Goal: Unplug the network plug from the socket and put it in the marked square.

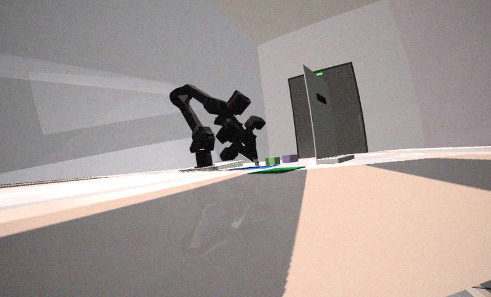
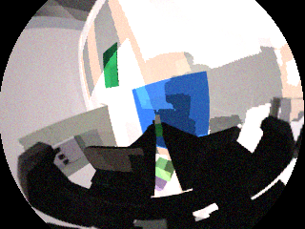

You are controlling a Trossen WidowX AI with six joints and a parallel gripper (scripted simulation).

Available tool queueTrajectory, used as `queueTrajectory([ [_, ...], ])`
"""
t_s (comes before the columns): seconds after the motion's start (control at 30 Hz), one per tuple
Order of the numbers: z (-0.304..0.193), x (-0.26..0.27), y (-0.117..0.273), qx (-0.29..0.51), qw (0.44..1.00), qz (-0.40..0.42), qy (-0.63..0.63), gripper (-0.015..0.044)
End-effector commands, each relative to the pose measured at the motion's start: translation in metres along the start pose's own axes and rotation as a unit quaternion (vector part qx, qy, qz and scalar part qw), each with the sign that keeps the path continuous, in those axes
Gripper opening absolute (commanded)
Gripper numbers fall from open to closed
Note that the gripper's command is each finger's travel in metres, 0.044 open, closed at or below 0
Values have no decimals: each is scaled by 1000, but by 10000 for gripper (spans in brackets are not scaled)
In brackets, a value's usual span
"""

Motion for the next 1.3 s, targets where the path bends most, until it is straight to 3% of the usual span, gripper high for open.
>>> queueTrajectory([
  [0.0,0,-1,-2,2,1000,0,2,0],
  [0.47,0,-2,-4,0,1000,1,0,0],
  [0.67,0,-2,-4,0,1000,1,0,156],
  [1.27,0,-1,7,1,1000,1,1,156],
])
Point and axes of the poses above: the point midway between the two fingers, 35 mm back from their tips, its own y axis back along the fingers, its own x axis across the jaws, z = x × y, the point moved 5 cm from there along y, back along the fingers, and after that the axes turned 9 degrees about y, right-handed, at the moved point
